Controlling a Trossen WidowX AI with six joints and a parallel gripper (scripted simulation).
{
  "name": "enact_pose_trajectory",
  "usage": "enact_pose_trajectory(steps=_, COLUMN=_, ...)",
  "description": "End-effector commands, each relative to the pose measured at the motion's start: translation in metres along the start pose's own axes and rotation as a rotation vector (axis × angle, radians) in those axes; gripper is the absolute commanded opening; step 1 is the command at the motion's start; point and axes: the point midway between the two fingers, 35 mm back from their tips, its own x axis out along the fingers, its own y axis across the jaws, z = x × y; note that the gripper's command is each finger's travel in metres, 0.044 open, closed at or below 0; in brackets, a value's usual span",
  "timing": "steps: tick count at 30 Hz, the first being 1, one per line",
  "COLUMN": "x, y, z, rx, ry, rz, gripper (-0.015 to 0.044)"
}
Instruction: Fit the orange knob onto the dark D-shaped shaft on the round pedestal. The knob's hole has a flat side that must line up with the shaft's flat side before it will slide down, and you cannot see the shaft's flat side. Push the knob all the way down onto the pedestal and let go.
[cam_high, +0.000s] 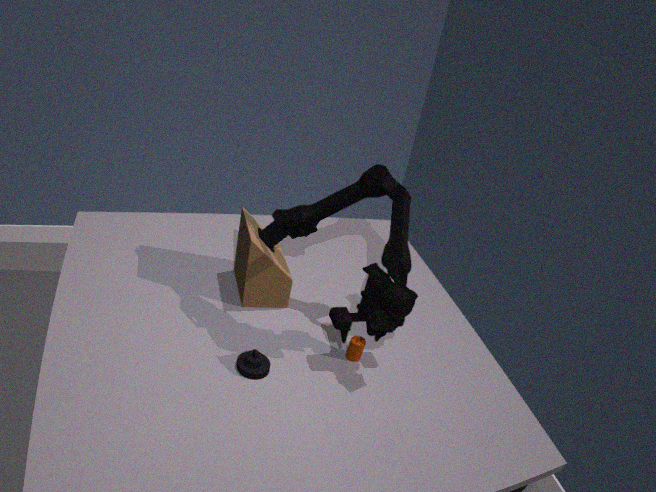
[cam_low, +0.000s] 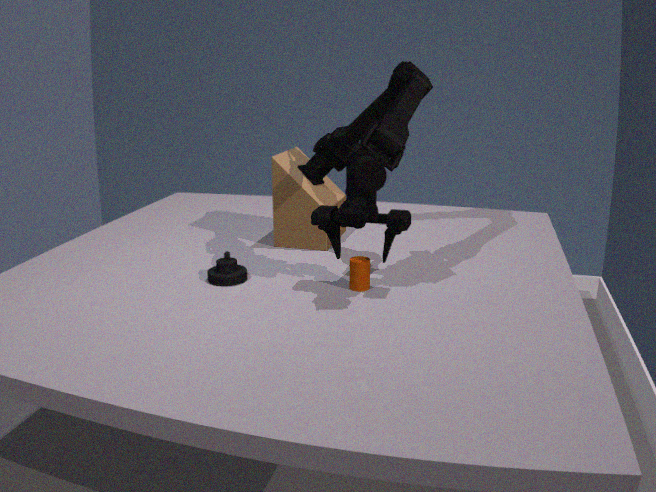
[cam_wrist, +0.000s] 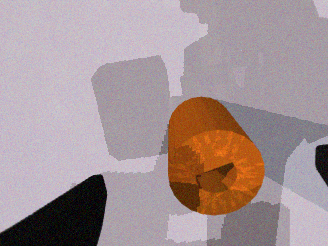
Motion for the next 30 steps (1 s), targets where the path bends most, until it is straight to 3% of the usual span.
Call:
enact_pose_trajectory(steps=1, x=0.008, y=-0.003, z=-0.001, rx=0.012, ry=0.003, rz=-0.009, gripper=0.044)
enact_pose_trajectory(steps=29, x=0.051, y=-0.003, z=-0.003, rx=0.013, ry=0.003, rz=-0.005, gripper=0.044)
enact_pose_trajectory(steps=30, x=0.051, y=-0.003, z=-0.003, rx=0.013, ry=0.003, rz=-0.005, gripper=0.0414)
